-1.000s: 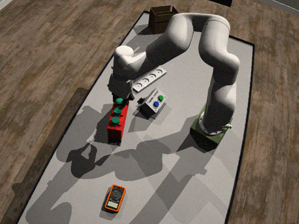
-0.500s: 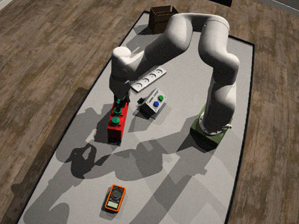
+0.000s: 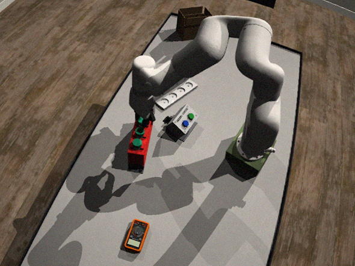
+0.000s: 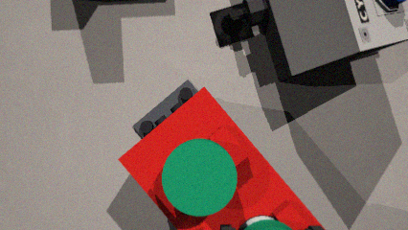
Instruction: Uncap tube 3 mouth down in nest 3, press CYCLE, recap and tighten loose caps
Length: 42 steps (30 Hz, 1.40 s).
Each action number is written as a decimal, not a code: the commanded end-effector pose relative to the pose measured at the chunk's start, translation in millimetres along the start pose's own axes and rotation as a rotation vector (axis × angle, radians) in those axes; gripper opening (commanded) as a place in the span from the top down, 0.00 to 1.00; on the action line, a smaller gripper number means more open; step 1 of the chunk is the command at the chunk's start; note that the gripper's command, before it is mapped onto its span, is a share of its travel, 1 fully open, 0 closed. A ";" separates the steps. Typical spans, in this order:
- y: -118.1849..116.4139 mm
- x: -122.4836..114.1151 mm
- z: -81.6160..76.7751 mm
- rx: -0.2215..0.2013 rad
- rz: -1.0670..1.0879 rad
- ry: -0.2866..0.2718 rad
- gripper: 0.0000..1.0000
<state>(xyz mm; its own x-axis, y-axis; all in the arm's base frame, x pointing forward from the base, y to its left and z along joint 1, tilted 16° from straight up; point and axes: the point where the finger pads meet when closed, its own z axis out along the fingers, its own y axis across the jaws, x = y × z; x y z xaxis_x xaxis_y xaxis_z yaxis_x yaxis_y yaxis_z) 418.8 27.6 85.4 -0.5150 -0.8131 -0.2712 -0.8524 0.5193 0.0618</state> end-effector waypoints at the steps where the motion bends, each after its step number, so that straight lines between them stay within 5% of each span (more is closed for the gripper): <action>1: -1.4 -0.5 -1.5 0.003 -0.176 -0.004 1.00; 29: -1.4 -0.5 -2.2 0.006 -1.476 -0.001 1.00; 36: -1.4 -0.5 -2.2 0.006 -1.497 -0.001 1.00; 37: -1.4 -0.5 -2.2 0.006 -1.497 -0.001 0.54; 42: -1.4 -0.5 -2.2 0.006 -1.497 -0.001 0.54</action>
<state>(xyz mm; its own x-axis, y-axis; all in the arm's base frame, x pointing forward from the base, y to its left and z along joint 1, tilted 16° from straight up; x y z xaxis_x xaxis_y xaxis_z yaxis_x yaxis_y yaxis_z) 418.4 26.7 85.7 0.8111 -0.5791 -0.0825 -0.5778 -0.7713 -0.2668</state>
